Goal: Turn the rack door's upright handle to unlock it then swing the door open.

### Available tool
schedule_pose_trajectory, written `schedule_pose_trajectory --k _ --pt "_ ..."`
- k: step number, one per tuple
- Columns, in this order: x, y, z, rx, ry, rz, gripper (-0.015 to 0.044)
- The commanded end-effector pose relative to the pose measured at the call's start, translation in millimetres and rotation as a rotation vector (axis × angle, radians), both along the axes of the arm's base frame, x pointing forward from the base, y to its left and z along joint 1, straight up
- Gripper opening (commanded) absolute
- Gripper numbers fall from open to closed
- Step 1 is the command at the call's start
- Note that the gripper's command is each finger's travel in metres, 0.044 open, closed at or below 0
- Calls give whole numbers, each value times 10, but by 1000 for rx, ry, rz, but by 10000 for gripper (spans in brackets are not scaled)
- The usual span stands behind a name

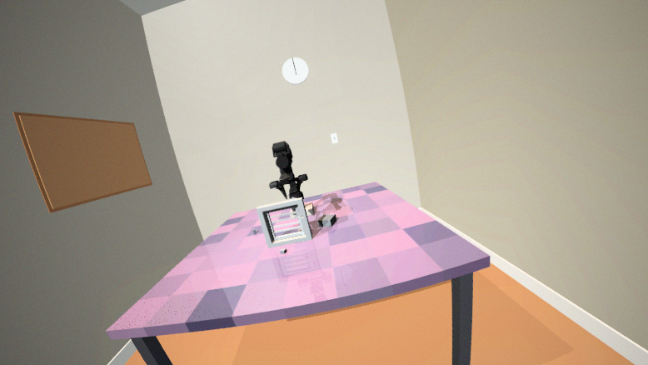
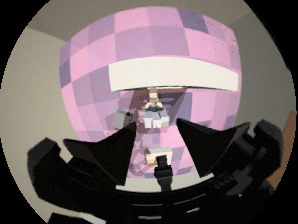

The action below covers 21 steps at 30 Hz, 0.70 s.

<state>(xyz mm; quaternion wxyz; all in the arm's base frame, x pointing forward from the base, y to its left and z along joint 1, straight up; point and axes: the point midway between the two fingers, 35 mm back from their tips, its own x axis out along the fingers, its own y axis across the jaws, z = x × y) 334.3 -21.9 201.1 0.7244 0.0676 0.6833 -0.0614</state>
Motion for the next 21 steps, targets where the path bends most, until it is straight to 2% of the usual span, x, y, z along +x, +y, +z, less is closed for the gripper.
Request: schedule_pose_trajectory --k 1,21 --pt "6 -7 -77 -3 7 -7 293" --pt "8 -6 -405 -2 31 -10 293"
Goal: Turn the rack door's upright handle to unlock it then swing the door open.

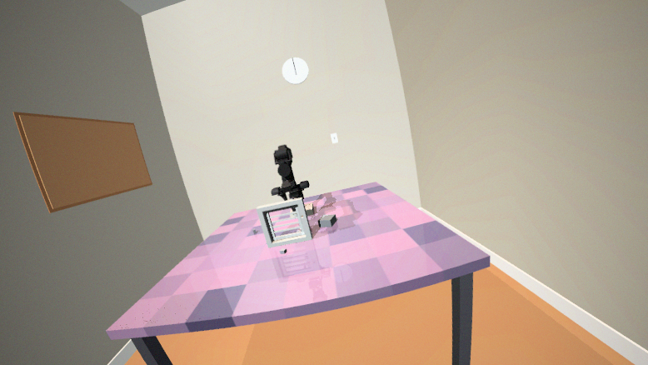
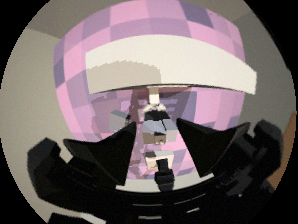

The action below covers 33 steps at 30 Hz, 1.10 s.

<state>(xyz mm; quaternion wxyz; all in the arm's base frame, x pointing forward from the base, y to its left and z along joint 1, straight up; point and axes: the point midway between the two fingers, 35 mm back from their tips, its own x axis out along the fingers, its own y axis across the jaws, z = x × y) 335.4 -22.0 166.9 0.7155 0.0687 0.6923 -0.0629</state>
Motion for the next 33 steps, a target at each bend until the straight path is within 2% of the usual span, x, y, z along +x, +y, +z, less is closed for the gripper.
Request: schedule_pose_trajectory --k 1,7,14,27,33 --pt "-4 -5 -79 -3 7 -6 293" --pt "-10 -4 -153 -3 12 -7 293" --pt "-10 -4 -153 -3 12 -7 109" --pt "-10 -4 -153 -3 12 -7 23" --pt "-10 -4 -153 -5 12 66 21"
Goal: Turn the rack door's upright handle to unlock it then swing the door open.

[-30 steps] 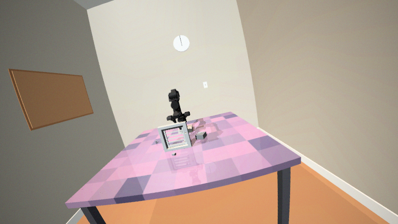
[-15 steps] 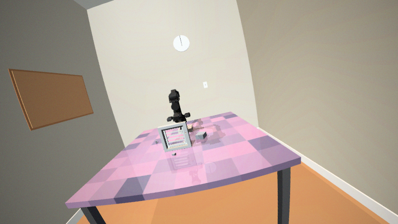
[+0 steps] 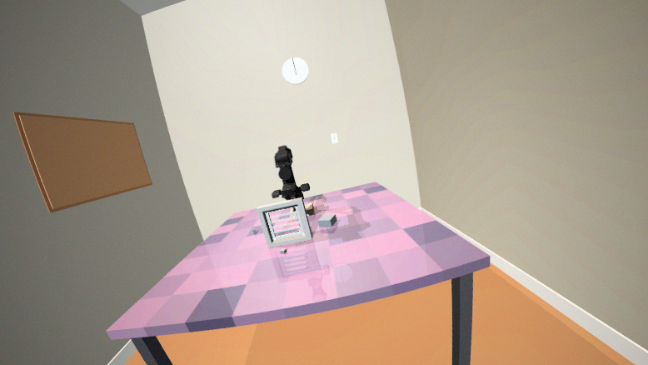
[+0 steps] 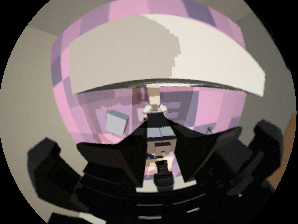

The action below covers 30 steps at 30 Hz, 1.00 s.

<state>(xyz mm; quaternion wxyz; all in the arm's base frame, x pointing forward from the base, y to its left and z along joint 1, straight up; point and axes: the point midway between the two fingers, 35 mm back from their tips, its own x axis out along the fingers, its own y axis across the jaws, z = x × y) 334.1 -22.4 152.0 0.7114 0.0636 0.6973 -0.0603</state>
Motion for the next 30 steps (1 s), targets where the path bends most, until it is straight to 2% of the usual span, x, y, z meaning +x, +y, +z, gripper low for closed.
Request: schedule_pose_trajectory --k 1,30 --pt "4 0 -4 -3 -1 104 21" --pt "4 0 -5 -33 -4 1533 21"
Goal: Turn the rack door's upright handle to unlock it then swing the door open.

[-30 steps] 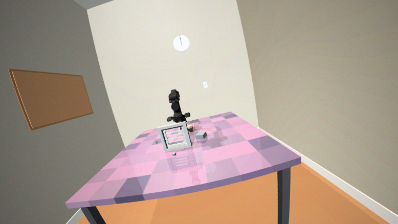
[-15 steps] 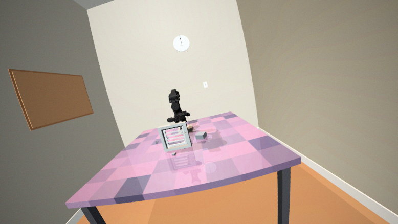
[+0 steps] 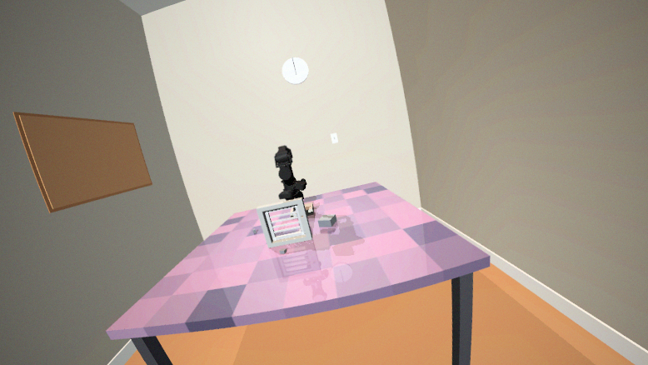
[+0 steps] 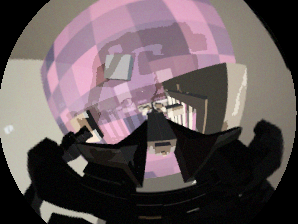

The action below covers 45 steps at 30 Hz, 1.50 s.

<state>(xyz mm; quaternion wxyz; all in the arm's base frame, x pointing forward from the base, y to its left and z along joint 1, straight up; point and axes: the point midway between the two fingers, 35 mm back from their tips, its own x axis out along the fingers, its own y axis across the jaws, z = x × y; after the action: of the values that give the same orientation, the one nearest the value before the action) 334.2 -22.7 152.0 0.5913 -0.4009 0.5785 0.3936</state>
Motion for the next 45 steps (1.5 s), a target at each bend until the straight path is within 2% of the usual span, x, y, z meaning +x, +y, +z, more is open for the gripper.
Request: schedule_pose_trajectory --k 1,8,22,32,35,45 --pt "3 3 -5 -4 -1 214 21" --pt "2 3 -5 -11 -1 525 21" --pt "2 3 -5 -11 -1 533 21" --pt "2 3 -5 -11 -1 533 283" --pt "2 3 -5 -10 -1 500 293" --pt "2 4 -5 0 -1 14 293"
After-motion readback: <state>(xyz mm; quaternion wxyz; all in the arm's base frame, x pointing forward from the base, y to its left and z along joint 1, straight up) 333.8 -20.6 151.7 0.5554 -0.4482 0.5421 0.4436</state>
